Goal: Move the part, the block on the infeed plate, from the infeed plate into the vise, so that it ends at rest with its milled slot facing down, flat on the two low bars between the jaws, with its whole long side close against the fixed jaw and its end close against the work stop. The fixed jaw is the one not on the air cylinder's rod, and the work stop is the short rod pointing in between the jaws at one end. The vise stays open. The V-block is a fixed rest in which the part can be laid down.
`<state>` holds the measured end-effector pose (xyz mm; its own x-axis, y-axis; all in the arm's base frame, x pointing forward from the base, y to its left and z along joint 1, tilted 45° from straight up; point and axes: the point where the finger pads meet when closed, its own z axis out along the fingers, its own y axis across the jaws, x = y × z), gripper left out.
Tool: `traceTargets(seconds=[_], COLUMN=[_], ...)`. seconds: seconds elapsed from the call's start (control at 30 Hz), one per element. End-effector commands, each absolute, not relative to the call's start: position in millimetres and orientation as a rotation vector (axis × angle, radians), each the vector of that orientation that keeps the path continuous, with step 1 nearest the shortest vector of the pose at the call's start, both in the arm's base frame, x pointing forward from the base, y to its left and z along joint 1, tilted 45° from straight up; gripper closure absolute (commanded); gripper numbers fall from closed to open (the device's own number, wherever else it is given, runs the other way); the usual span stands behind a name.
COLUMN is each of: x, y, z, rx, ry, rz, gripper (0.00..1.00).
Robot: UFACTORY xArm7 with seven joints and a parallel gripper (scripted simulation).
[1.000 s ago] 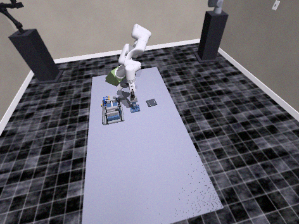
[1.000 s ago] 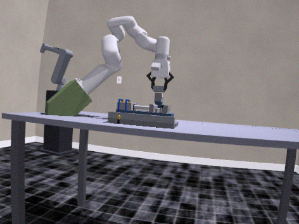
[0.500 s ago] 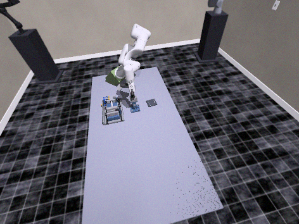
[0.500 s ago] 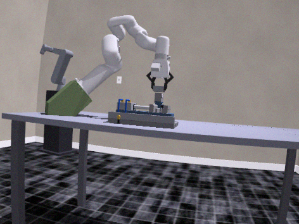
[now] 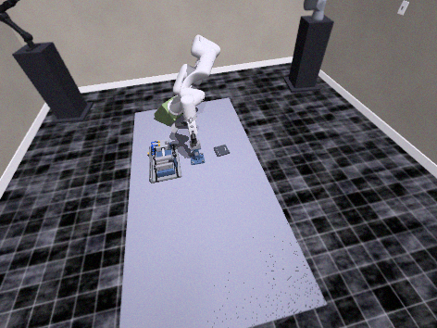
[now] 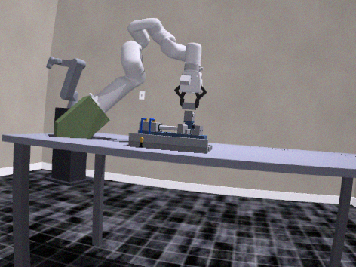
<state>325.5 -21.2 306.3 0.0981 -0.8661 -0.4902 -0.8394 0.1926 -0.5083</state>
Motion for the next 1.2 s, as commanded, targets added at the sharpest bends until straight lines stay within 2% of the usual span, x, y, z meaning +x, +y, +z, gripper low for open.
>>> traceTargets(seconds=[0.0,1.17], x=[325.9,314.4], y=[-22.1,-32.0], z=[307.8,323.0], rx=[-1.618,-1.618], ry=[1.712,1.712], rz=[-0.048,-0.048], gripper=[1.00,1.00])
